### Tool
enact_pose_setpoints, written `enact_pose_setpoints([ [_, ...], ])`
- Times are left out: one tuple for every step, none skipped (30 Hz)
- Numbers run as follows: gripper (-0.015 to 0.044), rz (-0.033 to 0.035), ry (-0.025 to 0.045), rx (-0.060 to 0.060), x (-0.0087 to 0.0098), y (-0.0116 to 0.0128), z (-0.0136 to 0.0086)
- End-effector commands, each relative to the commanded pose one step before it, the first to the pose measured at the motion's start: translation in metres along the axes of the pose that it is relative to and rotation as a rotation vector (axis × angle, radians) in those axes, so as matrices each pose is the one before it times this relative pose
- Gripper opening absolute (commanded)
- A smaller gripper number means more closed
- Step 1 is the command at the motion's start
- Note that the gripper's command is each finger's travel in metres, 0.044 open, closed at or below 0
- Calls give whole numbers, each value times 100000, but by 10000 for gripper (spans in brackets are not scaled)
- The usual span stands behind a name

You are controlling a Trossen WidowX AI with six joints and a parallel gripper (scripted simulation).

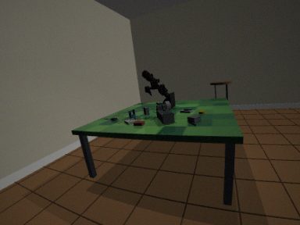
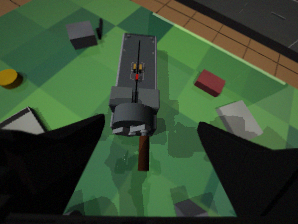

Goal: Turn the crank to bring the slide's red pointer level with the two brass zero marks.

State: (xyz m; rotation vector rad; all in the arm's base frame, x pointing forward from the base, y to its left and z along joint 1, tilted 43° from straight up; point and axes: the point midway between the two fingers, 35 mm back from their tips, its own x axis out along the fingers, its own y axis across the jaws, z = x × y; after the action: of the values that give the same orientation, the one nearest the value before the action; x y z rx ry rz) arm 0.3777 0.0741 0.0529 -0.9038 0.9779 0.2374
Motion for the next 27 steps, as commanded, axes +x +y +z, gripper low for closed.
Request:
enact_pose_setpoints([
  [440, 1333, -337, -1738, -274, 124, -515],
  [440, 3, 9, -1, 197, -7, -168],
  [440, 2, 13, -2, 324, -10, -283],
  [440, -3, 15, -5, 410, -10, -372],
  [440, -9, 13, -8, 404, -8, -383],
  [440, -16, 10, -10, 394, -4, -390],
  [440, -23, 8, -13, 384, -1, -396],
  [440, -29, 6, -15, 373, 2, -403],
  [440, -35, 4, -18, 359, 6, -404],
  [440, -32, 2, -16, 270, 7, -317],
  [440, -21, 1, -10, 159, 5, -192],
  [440, -7, 0, -4, 53, 2, -64],
  [440, 0, 0, 0, 0, 0, 0],
  [440, 0, 0, 0, 0, 0, 0],
  [440, 1, 1, 1, 21, -1, -17],
  [440, 4, 4, 3, 63, -3, -51],
  [440, 6, 7, 5, 104, -5, -85],
  [440, 7, 8, 6, 127, -6, -105],
  [440, 6, 8, 6, 126, -6, -105],
  [440, 6, 8, 5, 125, -5, -106],
  [440, 5, 7, 5, 124, -5, -107],
  [440, 5, 7, 5, 123, -5, -107],
  [440, 4, 7, 5, 123, -5, -108],
  [440, 3, 7, 5, 122, -4, -109],
  [440, 1, 7, -4, 125, -4, -112],
  [440, 0, 6, -4, 124, -3, -113],
  [440, 0, 6, -5, 123, -3, -113],
])
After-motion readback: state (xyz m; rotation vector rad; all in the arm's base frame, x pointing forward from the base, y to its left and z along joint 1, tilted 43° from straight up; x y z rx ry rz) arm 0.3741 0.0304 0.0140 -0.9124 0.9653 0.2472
